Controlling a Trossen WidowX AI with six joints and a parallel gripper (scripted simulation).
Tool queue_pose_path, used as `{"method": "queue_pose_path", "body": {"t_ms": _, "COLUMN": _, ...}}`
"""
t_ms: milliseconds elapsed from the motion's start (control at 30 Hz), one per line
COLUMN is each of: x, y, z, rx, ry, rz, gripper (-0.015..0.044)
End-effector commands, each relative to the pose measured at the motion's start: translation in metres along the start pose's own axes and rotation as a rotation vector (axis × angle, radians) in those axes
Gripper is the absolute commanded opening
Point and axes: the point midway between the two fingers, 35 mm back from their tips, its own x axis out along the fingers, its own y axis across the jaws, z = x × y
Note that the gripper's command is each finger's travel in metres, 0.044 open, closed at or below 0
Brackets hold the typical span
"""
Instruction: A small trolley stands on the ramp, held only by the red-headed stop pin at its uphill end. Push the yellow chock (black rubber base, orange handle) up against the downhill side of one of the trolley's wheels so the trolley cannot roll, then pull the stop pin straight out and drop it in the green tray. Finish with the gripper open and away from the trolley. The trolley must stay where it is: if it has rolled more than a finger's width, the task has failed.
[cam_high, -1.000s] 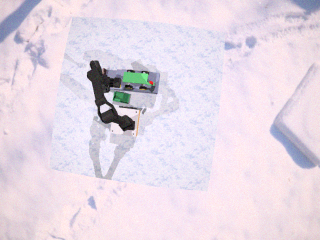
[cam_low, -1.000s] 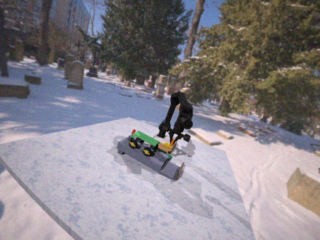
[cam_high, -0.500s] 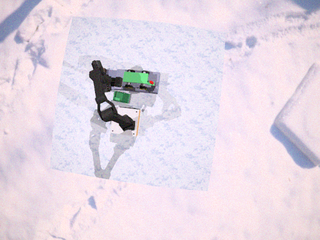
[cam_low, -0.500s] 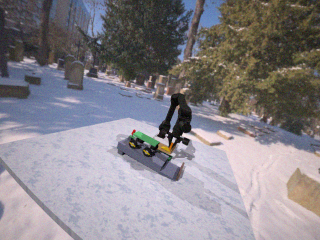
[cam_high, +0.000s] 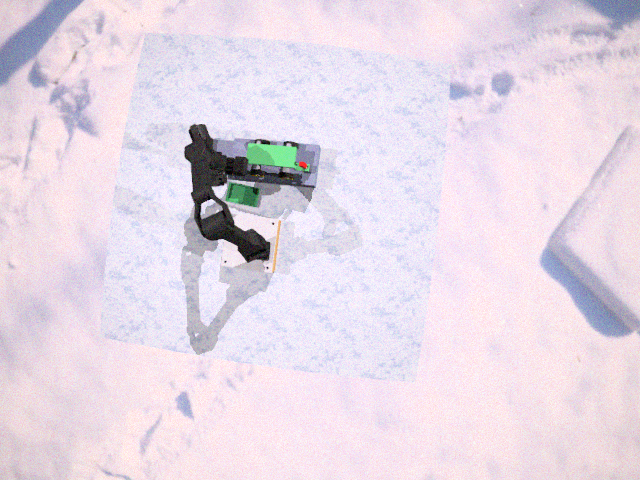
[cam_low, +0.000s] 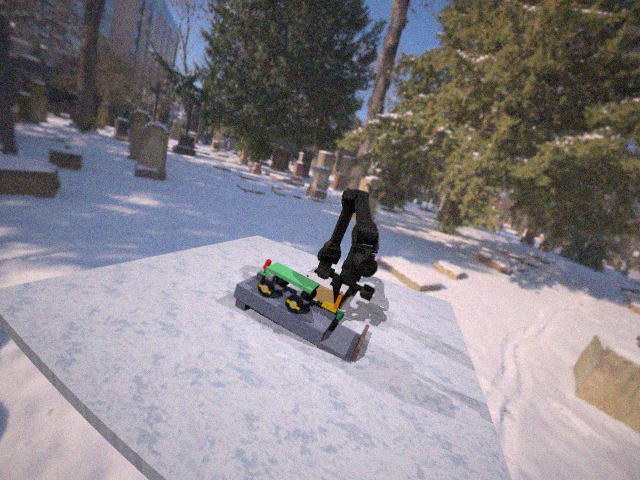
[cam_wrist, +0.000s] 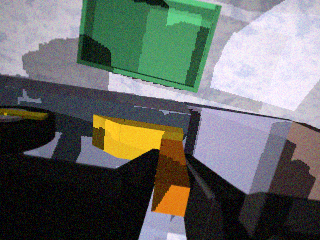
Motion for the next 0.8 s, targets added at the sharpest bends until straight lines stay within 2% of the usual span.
{"method": "queue_pose_path", "body": {"t_ms": 0, "x": 0.007, "y": 0.001, "z": 0.001, "rx": -0.003, "ry": -0.002, "rz": 0.005, "gripper": 0.0}}
{"method": "queue_pose_path", "body": {"t_ms": 767, "x": 0.006, "y": 0.022, "z": 0.001, "rx": -0.003, "ry": -0.002, "rz": 0.007, "gripper": 0.0}}
